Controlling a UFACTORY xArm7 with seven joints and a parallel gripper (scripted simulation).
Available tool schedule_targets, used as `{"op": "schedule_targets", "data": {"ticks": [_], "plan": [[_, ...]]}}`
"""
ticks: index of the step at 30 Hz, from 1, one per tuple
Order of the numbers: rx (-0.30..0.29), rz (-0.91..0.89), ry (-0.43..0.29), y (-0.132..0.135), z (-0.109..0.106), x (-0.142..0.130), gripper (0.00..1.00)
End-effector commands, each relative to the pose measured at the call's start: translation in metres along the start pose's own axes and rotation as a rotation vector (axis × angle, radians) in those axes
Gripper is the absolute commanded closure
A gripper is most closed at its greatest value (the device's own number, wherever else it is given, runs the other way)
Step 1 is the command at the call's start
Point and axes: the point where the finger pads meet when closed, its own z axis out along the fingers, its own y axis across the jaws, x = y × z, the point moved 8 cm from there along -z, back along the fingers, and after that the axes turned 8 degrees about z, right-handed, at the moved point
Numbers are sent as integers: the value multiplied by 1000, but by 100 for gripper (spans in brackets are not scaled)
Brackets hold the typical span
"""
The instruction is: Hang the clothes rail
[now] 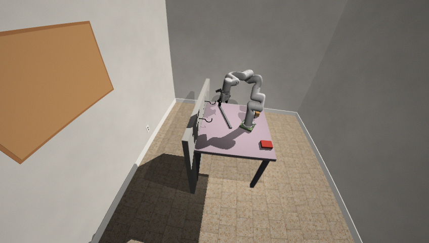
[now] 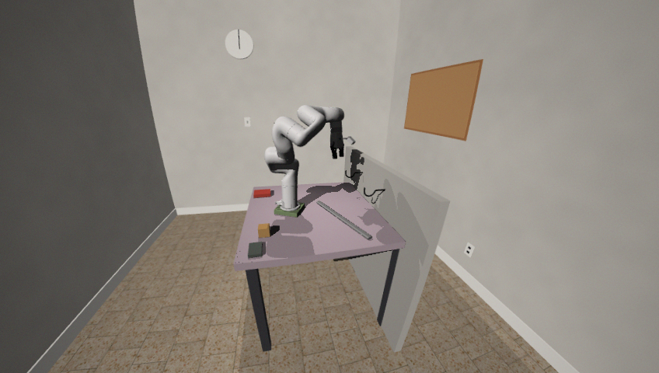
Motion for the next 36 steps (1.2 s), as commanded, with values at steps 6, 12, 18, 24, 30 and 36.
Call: {"op": "schedule_targets", "data": {"ticks": [6, 12, 18, 24, 30, 36], "plan": [[-6, 49, -20, 18, 16, 36, 0], [-16, 124, -52, 31, 26, 57, 0], [-18, 154, -64, 44, 34, 73, 0], [-22, 199, -82, 64, 46, 94, 0], [-23, 230, -94, 72, 51, 102, 0], [-24, 276, -112, 95, 62, 120, 0]]}}
